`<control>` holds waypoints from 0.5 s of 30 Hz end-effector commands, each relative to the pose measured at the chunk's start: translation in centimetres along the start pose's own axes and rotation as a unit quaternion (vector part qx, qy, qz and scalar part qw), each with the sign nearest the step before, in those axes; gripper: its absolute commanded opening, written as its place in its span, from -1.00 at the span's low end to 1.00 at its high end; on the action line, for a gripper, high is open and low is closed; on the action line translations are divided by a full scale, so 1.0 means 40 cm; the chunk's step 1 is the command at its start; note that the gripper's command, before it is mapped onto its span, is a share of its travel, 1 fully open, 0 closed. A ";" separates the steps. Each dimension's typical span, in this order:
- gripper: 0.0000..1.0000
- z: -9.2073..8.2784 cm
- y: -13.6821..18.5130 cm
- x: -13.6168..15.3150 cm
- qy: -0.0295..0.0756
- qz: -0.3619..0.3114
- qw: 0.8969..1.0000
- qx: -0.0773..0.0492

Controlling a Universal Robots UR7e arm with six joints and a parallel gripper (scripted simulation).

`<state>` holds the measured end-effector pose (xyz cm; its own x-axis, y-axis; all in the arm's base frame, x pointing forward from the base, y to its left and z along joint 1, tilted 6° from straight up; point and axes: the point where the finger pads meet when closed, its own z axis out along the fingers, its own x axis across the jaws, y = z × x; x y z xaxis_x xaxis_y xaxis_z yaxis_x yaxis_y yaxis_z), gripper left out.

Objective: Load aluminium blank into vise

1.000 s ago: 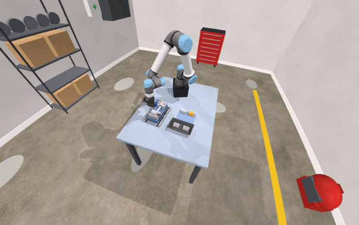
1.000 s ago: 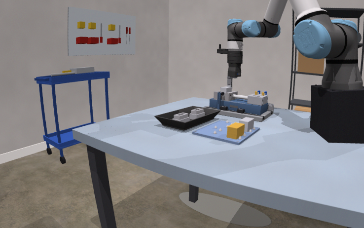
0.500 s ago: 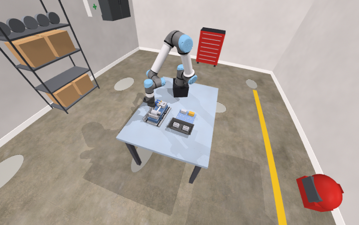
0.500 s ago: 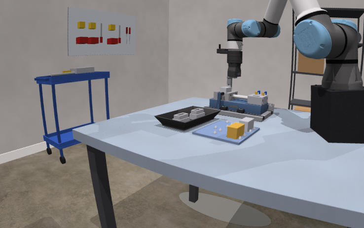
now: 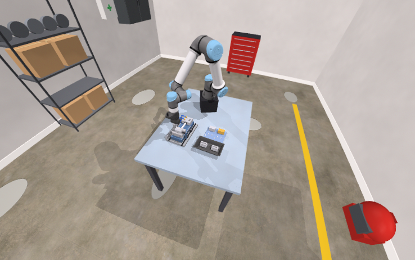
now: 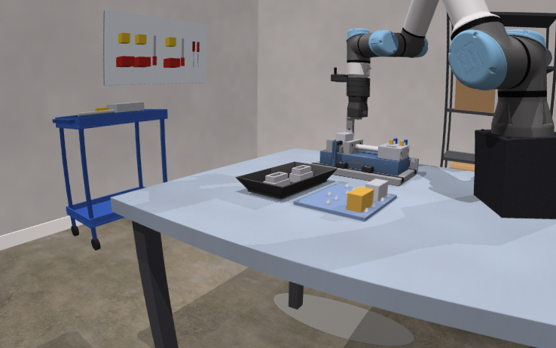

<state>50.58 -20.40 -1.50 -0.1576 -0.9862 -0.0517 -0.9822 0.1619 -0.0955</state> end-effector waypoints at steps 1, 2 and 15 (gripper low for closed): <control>-1.00 -0.001 -0.001 -0.002 0.000 0.000 1.000 0.001; -1.00 -0.001 -0.001 -0.002 0.000 0.000 1.000 0.001; -1.00 -0.001 -0.001 -0.005 0.000 0.000 1.000 0.001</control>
<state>50.58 -20.35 -1.48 -0.1584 -0.9861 -0.0493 -0.9821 0.1626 -0.0954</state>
